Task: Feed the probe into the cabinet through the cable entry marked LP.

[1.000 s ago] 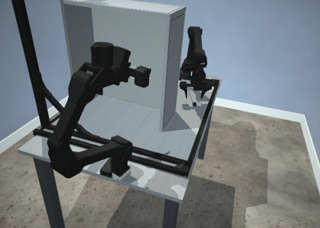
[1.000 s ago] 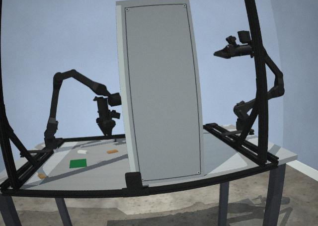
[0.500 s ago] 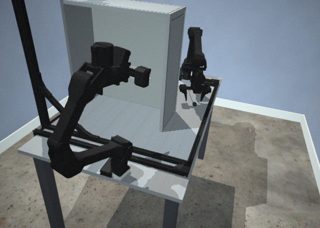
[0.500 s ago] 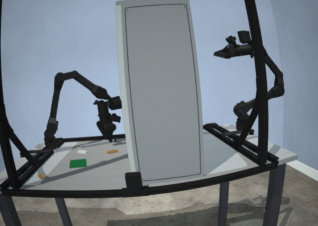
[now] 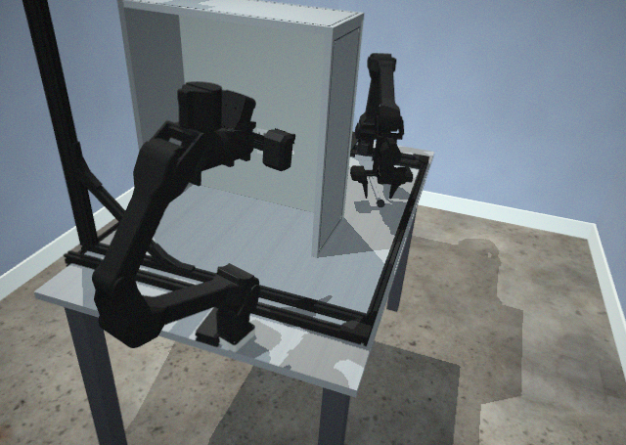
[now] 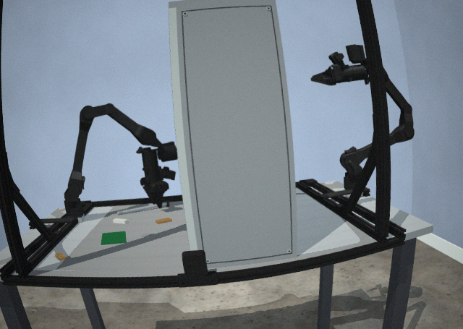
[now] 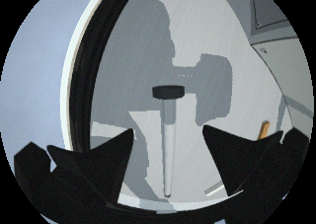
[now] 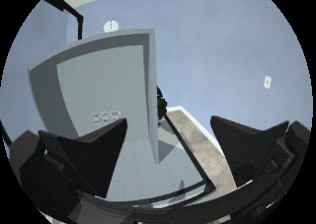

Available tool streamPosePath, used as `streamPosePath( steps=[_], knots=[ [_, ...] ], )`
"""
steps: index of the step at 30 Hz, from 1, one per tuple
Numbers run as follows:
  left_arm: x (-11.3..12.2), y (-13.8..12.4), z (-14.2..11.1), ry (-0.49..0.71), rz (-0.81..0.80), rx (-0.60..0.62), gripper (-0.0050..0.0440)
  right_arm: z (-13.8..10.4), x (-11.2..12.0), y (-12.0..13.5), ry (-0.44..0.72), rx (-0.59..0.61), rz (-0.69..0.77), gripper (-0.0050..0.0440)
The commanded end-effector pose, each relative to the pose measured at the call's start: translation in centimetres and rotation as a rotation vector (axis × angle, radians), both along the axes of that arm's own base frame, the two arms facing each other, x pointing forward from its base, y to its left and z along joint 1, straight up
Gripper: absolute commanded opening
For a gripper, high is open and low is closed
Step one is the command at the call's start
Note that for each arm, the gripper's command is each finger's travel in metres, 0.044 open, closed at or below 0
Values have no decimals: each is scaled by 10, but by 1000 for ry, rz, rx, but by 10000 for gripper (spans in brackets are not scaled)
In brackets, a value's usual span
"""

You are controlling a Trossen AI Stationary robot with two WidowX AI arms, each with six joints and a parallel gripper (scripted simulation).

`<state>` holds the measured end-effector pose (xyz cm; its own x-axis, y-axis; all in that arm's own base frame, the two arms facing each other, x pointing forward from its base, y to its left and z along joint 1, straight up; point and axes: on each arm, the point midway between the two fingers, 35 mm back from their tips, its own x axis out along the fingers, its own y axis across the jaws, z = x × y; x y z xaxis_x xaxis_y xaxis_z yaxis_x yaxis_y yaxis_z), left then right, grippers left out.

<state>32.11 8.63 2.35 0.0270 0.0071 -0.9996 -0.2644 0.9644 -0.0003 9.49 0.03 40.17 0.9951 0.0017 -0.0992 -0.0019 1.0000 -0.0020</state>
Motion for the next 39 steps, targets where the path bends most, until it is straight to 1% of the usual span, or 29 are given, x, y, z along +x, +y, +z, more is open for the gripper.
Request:
streamPosePath(
  steps=[1, 8, 10, 11, 23, 24, 27, 28, 33, 39],
  knots=[
    [0, 0, 0, 0, 0, 0, 296, 0, -1, 0, 1, 2, -2, 440],
    [0, 0, 0, 0, 0, 0, 128, 0, -1, 0, 1, 2, -2, 440],
    [0, 0, 0, 0, 0, 0, 128, 0, -1, 0, 1, 2, -2, 440],
    [0, 0, 0, 0, 0, 0, 104, 0, -1, 0, 1, 2, -2, 440],
    [0, 0, 0, 0, 0, 0, 24, 0, -1, 0, 1, 2, -2, 440],
    [0, 0, 1, 0, 0, 0, 0, 0, -1, 0, 1, 2, -2, 440],
    [-1, 0, 5, 1, 1, 0, 0, 0, -1, 0, 1, 2, -2, 440],
    [-2, -1, 11, 3, 2, 0, 0, 0, -1, 0, 1, 2, -2, 440],
    [-13, -3, 49, 12, 8, -3, 0, 0, -1, 0, 1, 2, -2, 440],
    [-33, -9, 94, 24, 15, -6, 0, 0, -1, 0, 1, 2, -2, 440]
  ],
)
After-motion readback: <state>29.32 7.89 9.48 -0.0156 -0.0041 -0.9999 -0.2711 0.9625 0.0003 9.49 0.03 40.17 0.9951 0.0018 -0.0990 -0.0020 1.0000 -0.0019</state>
